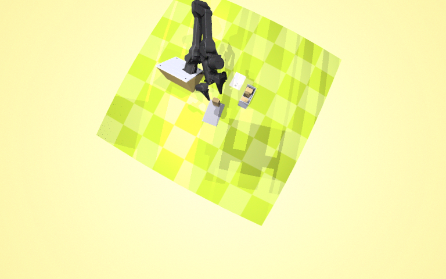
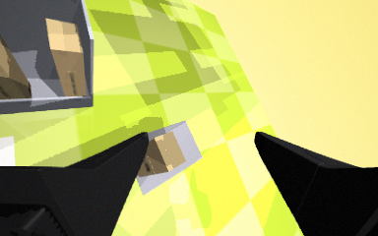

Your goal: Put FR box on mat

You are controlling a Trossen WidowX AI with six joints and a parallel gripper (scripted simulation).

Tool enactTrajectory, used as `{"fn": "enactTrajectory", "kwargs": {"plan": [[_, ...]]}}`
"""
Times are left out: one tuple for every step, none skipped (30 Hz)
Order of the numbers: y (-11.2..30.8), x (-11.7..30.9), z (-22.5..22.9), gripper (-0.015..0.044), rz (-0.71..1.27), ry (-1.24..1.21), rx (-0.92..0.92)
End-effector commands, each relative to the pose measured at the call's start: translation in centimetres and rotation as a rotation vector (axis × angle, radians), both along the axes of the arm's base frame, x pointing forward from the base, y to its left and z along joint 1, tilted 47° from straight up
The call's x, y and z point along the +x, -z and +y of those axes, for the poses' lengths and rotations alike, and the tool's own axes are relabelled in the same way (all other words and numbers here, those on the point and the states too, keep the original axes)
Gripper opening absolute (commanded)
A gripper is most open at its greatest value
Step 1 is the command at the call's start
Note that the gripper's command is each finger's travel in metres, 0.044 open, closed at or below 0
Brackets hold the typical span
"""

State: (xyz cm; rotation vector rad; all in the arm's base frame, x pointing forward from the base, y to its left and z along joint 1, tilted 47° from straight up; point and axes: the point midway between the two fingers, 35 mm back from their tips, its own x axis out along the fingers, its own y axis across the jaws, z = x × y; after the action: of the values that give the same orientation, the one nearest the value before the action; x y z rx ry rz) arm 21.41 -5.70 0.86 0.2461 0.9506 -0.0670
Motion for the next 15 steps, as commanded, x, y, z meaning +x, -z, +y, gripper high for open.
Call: {"fn": "enactTrajectory", "kwargs": {"plan": [[-0.07,0.09,0.15,0.044,0.027,0.084,0.012],[-0.08,0.11,0.19,0.044,0.034,0.105,0.015],[-0.09,0.12,0.22,0.044,0.039,0.125,0.018],[-0.1,0.14,0.26,0.044,0.045,0.146,0.02],[-0.12,0.15,0.3,0.044,0.049,0.167,0.023],[-0.14,0.17,0.33,0.044,0.054,0.187,0.025],[-0.17,0.18,0.37,0.044,0.058,0.208,0.027],[-0.2,0.2,0.4,0.044,0.061,0.229,0.029],[-0.24,0.22,0.44,0.044,0.064,0.25,0.03],[-0.28,0.23,0.47,0.044,0.066,0.271,0.032],[-0.32,0.25,0.51,0.044,0.068,0.292,0.034],[-0.37,0.27,0.54,0.044,0.069,0.313,0.035],[-0.41,0.28,0.57,0.044,0.069,0.331,0.036],[-0.44,0.29,0.59,0.044,0.069,0.342,0.037],[-0.45,0.29,0.6,0.044,0.069,0.345,0.037]]}}
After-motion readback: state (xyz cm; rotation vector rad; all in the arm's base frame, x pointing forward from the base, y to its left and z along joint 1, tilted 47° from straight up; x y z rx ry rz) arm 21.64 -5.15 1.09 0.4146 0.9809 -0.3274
